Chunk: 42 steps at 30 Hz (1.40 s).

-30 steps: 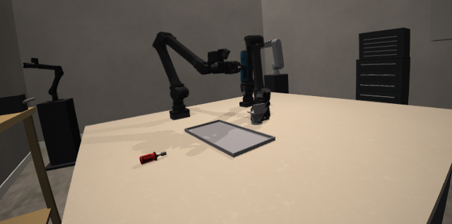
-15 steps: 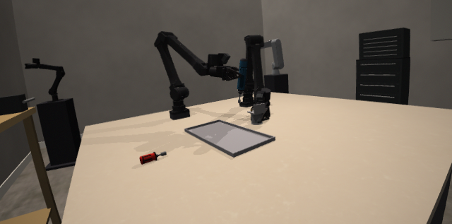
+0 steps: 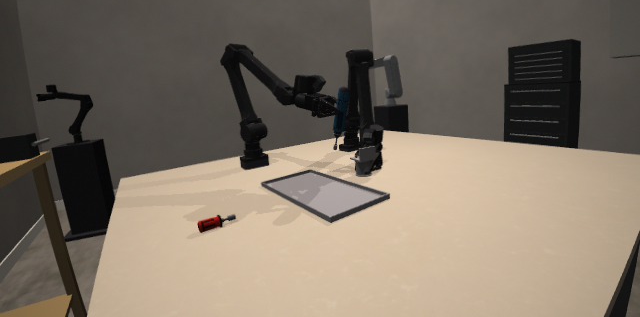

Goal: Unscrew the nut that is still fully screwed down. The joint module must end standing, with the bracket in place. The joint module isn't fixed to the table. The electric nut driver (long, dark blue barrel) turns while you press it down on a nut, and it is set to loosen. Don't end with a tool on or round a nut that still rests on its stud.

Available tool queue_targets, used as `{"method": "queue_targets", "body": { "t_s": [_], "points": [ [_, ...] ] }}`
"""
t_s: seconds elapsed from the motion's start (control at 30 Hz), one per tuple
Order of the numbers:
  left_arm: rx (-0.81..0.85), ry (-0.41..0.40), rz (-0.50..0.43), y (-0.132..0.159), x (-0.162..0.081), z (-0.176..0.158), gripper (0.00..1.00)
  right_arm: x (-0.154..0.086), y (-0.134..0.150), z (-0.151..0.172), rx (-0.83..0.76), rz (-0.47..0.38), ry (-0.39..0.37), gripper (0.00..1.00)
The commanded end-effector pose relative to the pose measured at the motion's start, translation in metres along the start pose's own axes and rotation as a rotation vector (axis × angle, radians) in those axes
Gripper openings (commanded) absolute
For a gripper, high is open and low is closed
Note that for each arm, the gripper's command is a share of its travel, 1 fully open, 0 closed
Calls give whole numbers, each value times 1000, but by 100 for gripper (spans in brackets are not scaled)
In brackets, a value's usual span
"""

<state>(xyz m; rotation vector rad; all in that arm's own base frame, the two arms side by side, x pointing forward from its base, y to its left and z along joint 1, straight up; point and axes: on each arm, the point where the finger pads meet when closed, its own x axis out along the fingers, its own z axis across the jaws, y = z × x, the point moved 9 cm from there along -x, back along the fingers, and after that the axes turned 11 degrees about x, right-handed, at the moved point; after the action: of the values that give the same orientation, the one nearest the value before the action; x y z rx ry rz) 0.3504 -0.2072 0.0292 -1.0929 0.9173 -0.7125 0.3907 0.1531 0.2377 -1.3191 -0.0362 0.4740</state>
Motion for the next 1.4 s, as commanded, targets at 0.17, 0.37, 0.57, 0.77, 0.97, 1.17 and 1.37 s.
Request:
{"method": "queue_targets", "body": {
  "t_s": [0.17,0.37,0.57,0.77,0.97,1.17,1.37],
  "points": [
    [26,-1,-37,-12,3,-1,59,15,-67,-10,64,-113,30,42],
    [26,-1,-37,-12,3,-1,59,24,-54,-25,88,-37,77,42],
    [26,-1,-37,-12,3,-1,59,27,-60,-46,133,-3,135,42],
    [26,-1,-37,-12,3,-1,59,26,-73,-44,147,-30,129,42],
    [26,-1,-37,-12,3,-1,59,33,-60,-73,191,52,209,42],
    [26,-1,-37,-12,3,-1,59,35,-63,-96,241,90,271,42],
    [26,-1,-37,-12,3,-1,59,31,-79,-89,245,48,252,42]
  ]
}}
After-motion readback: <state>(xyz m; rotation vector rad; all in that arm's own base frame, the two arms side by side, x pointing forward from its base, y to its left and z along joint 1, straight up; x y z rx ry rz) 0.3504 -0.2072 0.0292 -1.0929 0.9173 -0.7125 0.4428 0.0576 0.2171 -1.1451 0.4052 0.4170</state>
